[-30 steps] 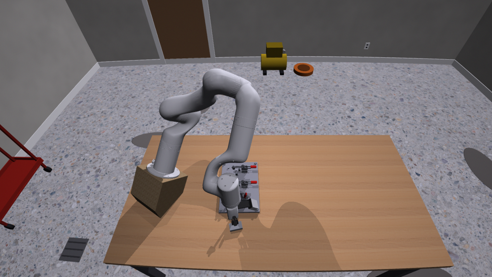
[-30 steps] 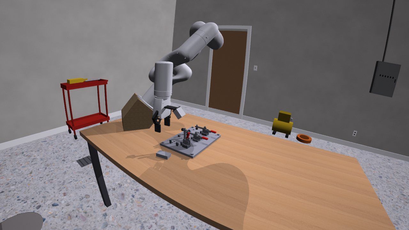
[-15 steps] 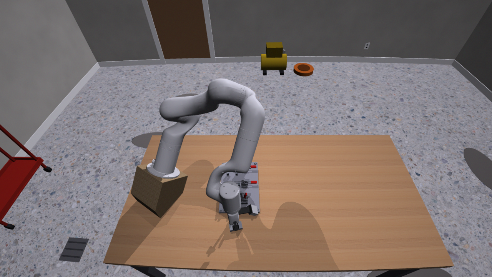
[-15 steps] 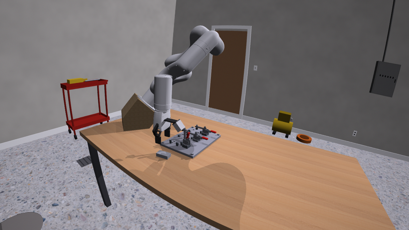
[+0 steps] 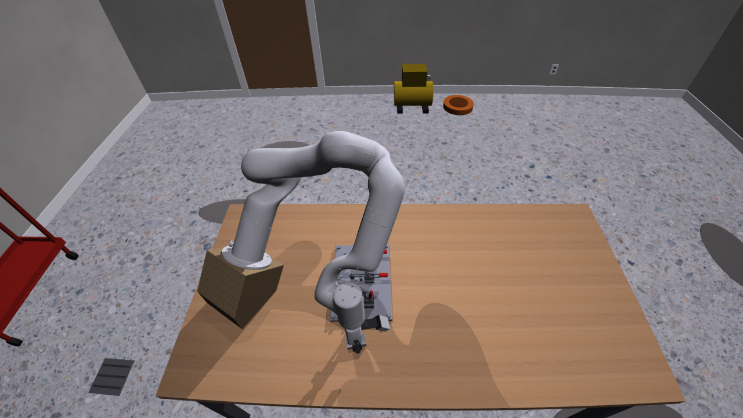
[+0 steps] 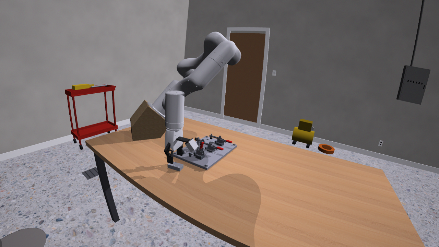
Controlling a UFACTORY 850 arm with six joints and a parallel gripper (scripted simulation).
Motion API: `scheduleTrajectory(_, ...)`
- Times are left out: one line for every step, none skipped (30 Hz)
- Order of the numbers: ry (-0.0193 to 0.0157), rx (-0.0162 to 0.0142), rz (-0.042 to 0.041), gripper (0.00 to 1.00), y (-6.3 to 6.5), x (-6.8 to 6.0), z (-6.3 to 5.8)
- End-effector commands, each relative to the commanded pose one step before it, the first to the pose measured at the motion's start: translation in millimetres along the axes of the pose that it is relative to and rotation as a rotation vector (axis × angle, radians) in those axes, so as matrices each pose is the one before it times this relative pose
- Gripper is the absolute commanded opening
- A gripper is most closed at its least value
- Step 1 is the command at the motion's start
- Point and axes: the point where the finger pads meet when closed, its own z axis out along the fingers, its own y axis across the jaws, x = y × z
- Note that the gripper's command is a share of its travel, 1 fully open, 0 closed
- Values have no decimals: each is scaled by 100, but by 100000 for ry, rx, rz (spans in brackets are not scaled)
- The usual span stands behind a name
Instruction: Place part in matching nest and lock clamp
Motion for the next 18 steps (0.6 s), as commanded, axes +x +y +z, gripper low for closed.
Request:
scheduleTrajectory(134,-136,-47,100,78,62,722)
scheduleTrajectory(0,0,0,100,0,0,77)
scheduleTrajectory(0,0,0,100,0,0,57)
scheduleTrajectory(0,0,0,100,0,0,40)
scheduleTrajectory(0,0,0,100,0,0,25)
scheduleTrajectory(0,0,0,100,0,0,13)
scheduleTrajectory(0,0,0,100,0,0,5)
scheduleTrajectory(0,0,0,100,0,0,1)
scheduleTrajectory(0,0,0,100,0,0,0)
scheduleTrajectory(0,0,0,100,0,0,0)
scheduleTrajectory(0,0,0,100,0,0,0)
scheduleTrajectory(0,0,0,100,0,0,0)
scheduleTrajectory(0,0,0,100,0,0,0)
scheduleTrajectory(0,0,0,100,0,0,0)
scheduleTrajectory(0,0,0,100,0,0,0)
scheduleTrajectory(0,0,0,100,0,0,0)
scheduleTrajectory(0,0,0,100,0,0,0)
scheduleTrajectory(0,0,0,100,0,0,0)
